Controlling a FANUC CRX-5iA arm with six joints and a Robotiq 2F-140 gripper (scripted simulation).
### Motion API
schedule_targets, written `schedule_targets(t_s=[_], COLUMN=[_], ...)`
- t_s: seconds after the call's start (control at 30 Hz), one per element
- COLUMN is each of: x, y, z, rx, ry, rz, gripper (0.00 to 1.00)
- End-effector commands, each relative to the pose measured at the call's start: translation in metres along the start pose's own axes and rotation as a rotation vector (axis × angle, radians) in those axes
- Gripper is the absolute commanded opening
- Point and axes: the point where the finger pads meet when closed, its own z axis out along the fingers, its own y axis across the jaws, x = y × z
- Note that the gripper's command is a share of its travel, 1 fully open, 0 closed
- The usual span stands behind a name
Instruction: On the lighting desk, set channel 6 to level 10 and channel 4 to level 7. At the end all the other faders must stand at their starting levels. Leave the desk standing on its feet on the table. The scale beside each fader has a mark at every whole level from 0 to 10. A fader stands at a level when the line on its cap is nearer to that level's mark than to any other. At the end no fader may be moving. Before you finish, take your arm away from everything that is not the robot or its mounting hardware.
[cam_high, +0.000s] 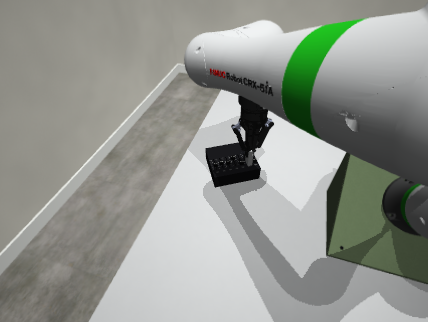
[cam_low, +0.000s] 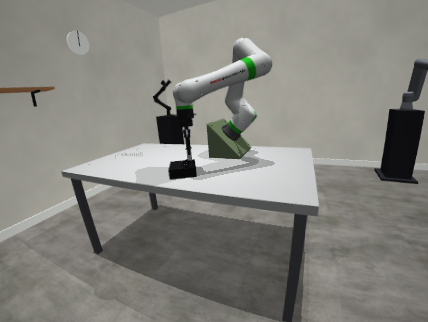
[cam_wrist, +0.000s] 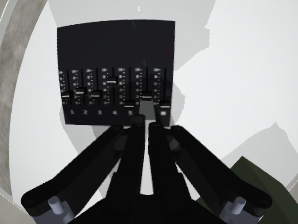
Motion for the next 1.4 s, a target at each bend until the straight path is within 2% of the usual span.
schedule_targets(t_s=[0.0,1.37], x=[0.002,0.023], y=[0.0,0.0], z=[0.0,0.0], rx=[0.0,0.0], ry=[0.001,0.001], rz=[0.0,0.0], gripper=[0.0,0.0])
